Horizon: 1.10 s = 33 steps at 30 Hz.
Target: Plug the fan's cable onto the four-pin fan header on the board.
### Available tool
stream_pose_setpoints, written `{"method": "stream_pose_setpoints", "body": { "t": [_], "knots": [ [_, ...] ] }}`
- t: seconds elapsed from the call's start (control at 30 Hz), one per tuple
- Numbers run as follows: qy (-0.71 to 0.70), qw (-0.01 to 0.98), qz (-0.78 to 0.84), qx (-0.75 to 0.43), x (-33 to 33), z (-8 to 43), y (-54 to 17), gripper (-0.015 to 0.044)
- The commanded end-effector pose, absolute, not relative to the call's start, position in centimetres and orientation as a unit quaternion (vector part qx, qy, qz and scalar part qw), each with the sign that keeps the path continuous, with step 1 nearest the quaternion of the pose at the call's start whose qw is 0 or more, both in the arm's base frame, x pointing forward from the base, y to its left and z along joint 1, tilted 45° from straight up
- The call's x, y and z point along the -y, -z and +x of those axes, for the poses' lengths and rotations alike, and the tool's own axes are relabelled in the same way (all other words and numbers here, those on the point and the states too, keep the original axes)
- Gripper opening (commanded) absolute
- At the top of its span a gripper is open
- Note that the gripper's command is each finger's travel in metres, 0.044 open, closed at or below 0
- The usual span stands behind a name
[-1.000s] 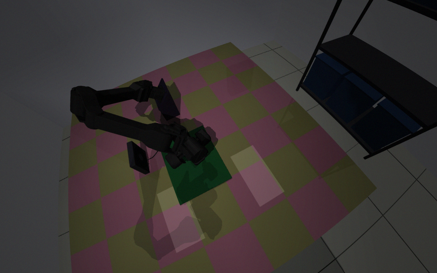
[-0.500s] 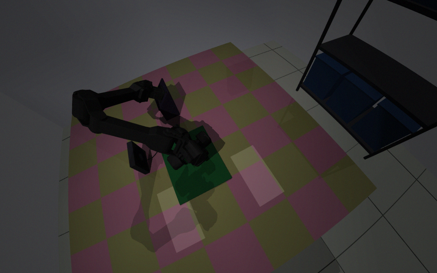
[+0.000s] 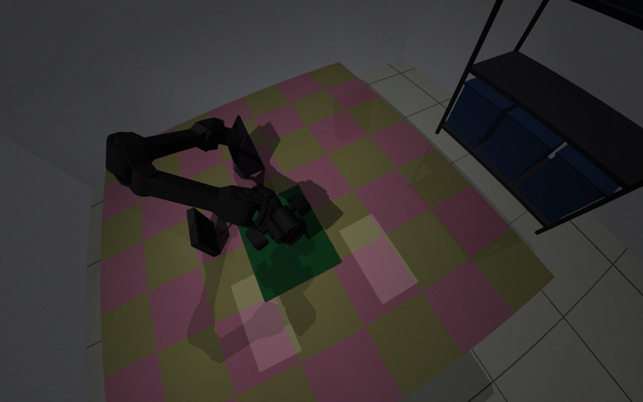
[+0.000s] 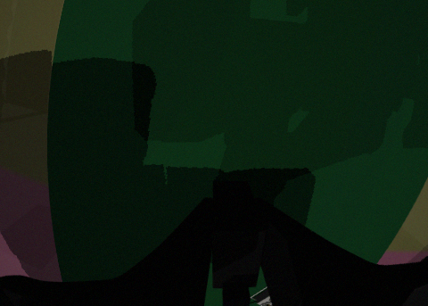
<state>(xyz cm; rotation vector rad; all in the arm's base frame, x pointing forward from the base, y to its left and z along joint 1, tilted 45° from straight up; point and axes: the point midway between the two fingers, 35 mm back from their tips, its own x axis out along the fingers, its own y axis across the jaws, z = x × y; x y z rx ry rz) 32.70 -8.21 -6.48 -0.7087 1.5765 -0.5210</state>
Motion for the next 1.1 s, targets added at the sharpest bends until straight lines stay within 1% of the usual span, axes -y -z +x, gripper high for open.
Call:
{"method": "stream_pose_setpoints", "body": {
  "t": [0.0, 0.1, 0.23, 0.47, 1.07],
  "knots": [
    [0.227, 0.620, -0.308, -0.685, 8.2, 32.7, 6.5, 0.0000],
    [0.227, 0.620, -0.308, -0.686, 8.0, 32.7, 6.3, 0.0000],
    [0.226, 0.618, -0.311, -0.686, 4.8, 33.0, 3.2, 0.0000],
    [0.218, 0.614, -0.318, -0.689, 4.7, 33.0, 3.0, 0.0000],
    [-0.001, 0.489, -0.489, -0.723, 5.7, 31.1, 1.8, 0.0000]
  ]
}}
